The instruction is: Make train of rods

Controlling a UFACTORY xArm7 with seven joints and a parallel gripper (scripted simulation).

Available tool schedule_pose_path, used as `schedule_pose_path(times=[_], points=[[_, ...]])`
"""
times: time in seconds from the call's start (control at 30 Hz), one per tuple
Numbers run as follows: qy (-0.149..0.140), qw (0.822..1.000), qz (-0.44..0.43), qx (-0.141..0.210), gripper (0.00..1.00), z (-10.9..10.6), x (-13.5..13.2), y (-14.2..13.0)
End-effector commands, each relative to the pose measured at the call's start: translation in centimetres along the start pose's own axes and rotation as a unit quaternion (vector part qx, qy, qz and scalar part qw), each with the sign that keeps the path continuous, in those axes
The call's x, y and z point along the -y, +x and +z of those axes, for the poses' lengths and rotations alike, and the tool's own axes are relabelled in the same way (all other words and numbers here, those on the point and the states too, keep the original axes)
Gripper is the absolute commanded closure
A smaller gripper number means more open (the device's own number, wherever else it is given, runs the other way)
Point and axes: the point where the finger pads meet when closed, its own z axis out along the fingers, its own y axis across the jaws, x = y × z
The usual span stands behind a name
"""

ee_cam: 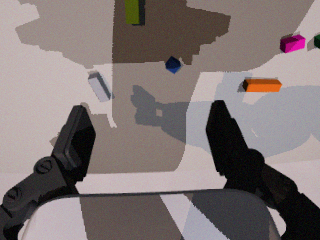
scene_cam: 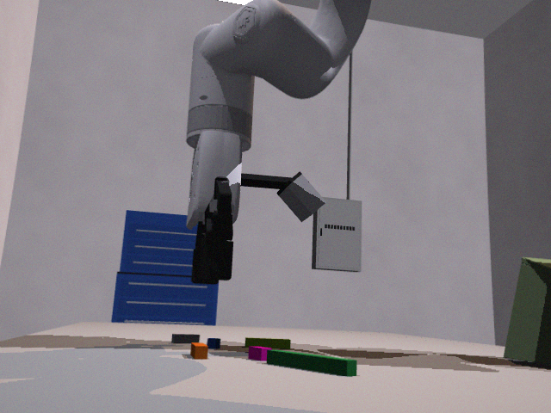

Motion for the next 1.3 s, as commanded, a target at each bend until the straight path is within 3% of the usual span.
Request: schedule_pose_path(times=[0.0, 0.4, 0.5, 0.63, 0.7, 0.73, 0.83, 1.0, 1.07, 1.27], points=[[0.001, 1.0, 0.0, 0.002, 0.0, -0.2, 0.1, -0.1], [0.001, 1.0, -0.002, 0.002, 0.0, -0.2, 0.0, -0.1], [-0.003, 0.996, -0.088, 0.003, 0.0, -0.2, -4.0, 0.1], [-0.004, 0.987, -0.16, 0.004, 0.0, -0.2, -7.2, 0.6], [-0.004, 0.987, -0.16, 0.004, 0.0, -0.2, -7.2, 0.6], [-0.004, 0.975, -0.222, 0.004, 0.0, -0.2, -9.8, 1.3], [-0.004, 0.966, -0.258, 0.004, 0.0, -0.2, -11.3, 1.7], [0.001, 0.932, -0.362, 0.001, 0.0, -0.2, -15.2, 3.3], [0.002, 0.924, -0.382, 0.001, 0.0, -0.2, -15.9, 3.7], [0.002, 0.924, -0.382, 0.001, 0.0, -0.2, -15.9, 3.7]])
